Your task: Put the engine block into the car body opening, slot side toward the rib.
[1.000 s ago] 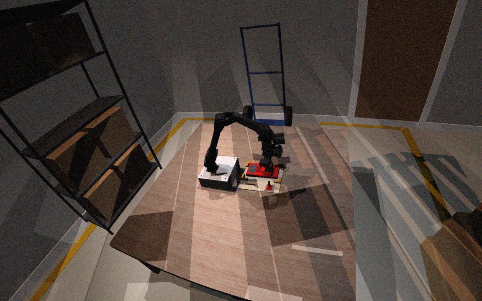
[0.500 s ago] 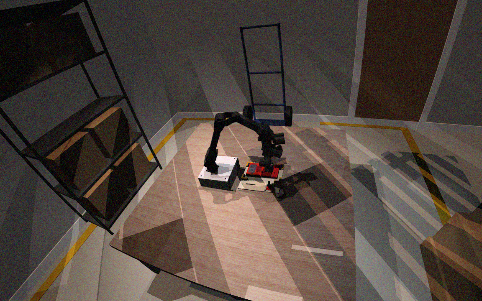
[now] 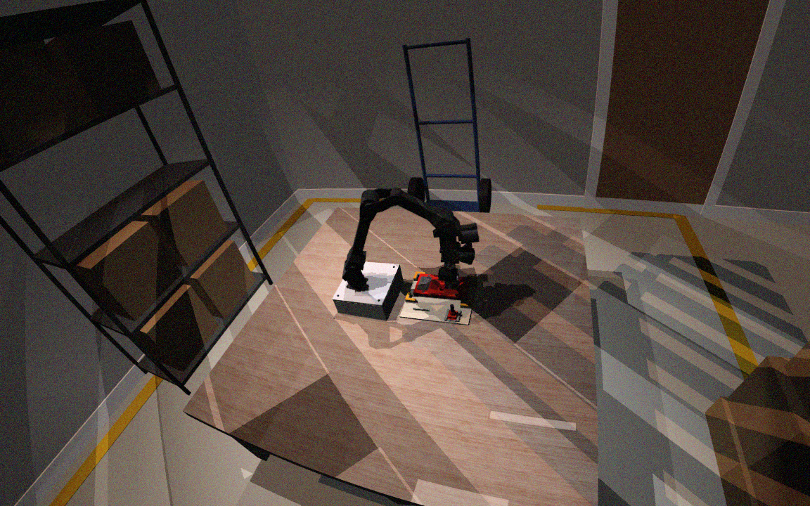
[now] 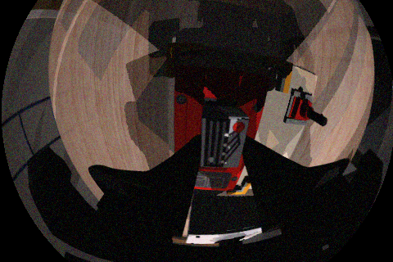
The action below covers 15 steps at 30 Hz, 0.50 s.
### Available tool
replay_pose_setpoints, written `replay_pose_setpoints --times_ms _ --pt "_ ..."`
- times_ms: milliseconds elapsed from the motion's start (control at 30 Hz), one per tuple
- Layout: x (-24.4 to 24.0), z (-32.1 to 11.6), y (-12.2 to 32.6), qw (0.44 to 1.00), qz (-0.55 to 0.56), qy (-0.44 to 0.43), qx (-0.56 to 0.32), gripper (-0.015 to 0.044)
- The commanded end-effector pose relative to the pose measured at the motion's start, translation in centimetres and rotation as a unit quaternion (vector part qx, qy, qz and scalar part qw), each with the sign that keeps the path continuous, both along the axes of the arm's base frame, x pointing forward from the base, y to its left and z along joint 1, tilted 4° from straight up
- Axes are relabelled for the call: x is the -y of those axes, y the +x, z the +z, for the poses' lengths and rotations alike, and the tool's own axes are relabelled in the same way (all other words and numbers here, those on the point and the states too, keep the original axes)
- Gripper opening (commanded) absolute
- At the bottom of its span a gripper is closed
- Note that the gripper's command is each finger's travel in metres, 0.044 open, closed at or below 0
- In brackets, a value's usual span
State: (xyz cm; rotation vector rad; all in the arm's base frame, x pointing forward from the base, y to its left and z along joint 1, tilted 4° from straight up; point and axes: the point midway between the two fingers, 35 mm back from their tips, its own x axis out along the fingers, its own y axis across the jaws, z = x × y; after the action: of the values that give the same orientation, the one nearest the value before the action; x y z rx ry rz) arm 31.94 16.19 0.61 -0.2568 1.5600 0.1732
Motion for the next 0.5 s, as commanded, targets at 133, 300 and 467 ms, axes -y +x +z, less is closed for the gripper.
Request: replay_pose_setpoints --times_ms 133,300,467 --pt "-0.03 0.0 0.03 0.994 -0.109 0.003 0.006 0.0158" --pt "-0.03 0.0 0.03 0.994 -0.112 0.003 0.006 0.0158" --pt "-0.03 0.01 0.03 0.997 -0.079 0.002 0.004 0.0158"
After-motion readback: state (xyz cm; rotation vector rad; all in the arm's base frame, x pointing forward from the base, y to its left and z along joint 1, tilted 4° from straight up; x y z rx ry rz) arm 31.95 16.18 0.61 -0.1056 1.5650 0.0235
